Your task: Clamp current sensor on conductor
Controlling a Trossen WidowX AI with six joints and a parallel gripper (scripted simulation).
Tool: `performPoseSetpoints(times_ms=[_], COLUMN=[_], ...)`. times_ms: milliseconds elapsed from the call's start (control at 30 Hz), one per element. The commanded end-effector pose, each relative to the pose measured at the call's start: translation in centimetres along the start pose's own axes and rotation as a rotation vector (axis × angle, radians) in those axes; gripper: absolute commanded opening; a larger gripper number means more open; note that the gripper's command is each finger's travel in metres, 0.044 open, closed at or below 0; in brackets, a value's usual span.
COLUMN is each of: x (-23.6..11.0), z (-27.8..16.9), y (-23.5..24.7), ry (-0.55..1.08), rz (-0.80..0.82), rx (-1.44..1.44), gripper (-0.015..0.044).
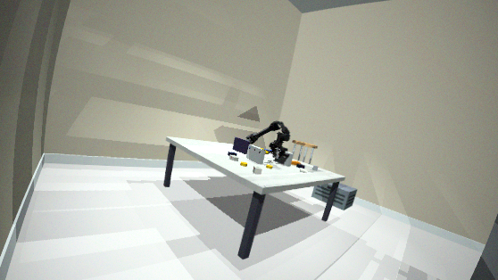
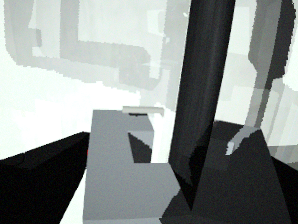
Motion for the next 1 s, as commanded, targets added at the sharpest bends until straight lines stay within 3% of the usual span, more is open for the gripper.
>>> performPoseSetpoints(times_ms=[0,33,967], x=[-0.1,-0.1,-0.1], z=[0.0,0.0,0.0], y=[0.04,0.04,0.04], ry=[-0.001,-0.001,-0.001], rz=[0.003,0.003,0.003], rx=[-0.002,-0.002,-0.002], gripper=[0.0024,0.0,0.0])
Point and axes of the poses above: the point midway between the two fingers, 35 mm back from their tips, its own x axis out along the fingers, its own y axis across the jaws, z = x × y, the point moved 6 cm from there along -x, back along the fingers, and after that the axes turned 8 degrees about -x, right-handed, at the moved point
